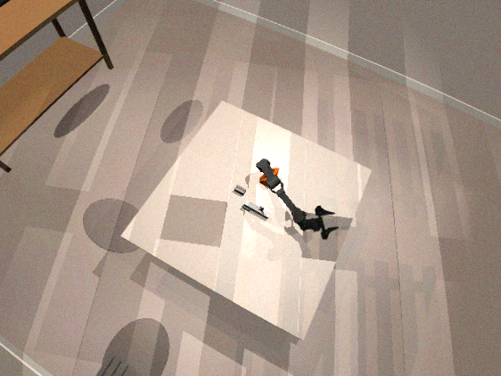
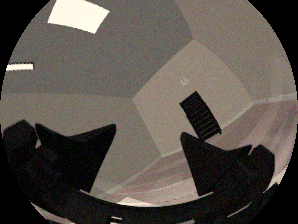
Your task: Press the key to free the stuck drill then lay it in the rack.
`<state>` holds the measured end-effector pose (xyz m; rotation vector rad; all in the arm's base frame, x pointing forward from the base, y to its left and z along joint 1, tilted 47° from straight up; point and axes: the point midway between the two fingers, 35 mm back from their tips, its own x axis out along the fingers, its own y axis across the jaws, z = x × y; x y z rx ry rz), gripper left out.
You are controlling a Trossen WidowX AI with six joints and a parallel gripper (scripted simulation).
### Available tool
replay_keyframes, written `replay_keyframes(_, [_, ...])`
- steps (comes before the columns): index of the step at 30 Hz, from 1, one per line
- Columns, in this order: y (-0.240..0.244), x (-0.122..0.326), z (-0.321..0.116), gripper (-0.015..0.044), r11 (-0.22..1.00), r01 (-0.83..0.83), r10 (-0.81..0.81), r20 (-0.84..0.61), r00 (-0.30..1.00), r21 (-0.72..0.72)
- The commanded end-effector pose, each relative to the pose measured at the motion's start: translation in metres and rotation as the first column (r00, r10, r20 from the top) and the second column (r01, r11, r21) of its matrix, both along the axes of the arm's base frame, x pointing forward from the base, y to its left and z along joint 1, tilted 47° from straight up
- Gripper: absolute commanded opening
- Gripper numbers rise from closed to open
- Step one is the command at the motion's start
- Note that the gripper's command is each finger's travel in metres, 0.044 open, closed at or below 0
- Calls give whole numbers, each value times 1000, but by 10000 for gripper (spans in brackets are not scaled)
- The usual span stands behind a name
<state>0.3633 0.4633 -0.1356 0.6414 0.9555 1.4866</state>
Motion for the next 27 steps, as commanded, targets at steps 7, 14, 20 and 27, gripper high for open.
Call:
replay_keyframes(7, [0, 0, 0, 216, 1000, 0, 0, 0, 1000, 0])
replay_keyframes(14, [-13, 33, -7, 33, 965, 179, -204, -115, 972, -194])
replay_keyframes(20, [-51, 58, -19, 0, 807, 337, -463, -165, 871, -486])
replay_keyframes(27, [-123, 59, -25, 0, 487, 380, -684, -73, 725, -786])
